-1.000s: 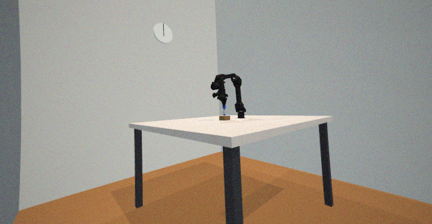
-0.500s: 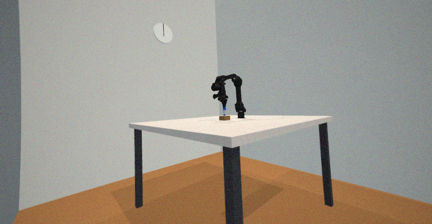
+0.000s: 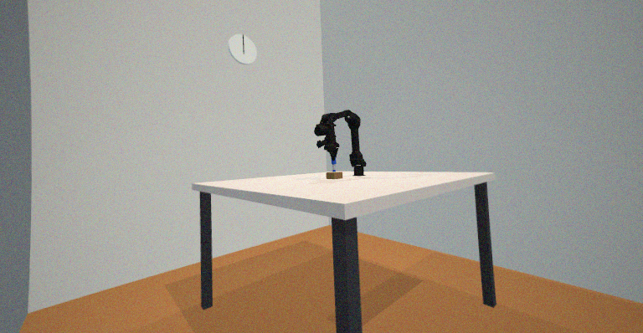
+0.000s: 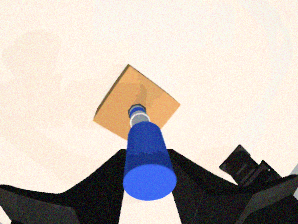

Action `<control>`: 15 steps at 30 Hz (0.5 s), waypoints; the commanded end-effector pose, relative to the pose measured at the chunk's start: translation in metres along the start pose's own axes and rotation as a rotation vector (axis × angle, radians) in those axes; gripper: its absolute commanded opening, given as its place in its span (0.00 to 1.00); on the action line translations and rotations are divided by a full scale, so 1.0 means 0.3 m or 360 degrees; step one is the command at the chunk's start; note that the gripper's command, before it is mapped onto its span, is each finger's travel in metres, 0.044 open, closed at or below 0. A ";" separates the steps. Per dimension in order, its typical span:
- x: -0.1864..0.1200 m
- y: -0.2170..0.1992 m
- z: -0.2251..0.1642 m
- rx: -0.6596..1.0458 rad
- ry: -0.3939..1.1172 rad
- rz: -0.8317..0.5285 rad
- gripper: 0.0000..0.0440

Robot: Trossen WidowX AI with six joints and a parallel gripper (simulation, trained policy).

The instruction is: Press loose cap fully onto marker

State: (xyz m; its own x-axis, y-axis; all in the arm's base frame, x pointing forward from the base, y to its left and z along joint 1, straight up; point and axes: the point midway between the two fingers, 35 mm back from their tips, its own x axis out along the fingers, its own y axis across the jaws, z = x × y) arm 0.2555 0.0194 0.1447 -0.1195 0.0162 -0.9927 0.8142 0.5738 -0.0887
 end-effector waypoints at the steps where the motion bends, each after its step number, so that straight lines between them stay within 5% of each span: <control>1: 0.062 -0.013 -0.009 -0.0009 0.0067 -0.0095 0.00; 15: 0.138 -0.019 -0.008 -0.0075 0.0085 -0.0110 0.01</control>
State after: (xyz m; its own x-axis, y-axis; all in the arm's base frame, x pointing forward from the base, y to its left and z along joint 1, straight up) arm 0.2551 0.0189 0.1198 -0.1427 0.0177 -0.9896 0.7917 0.6020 -0.1034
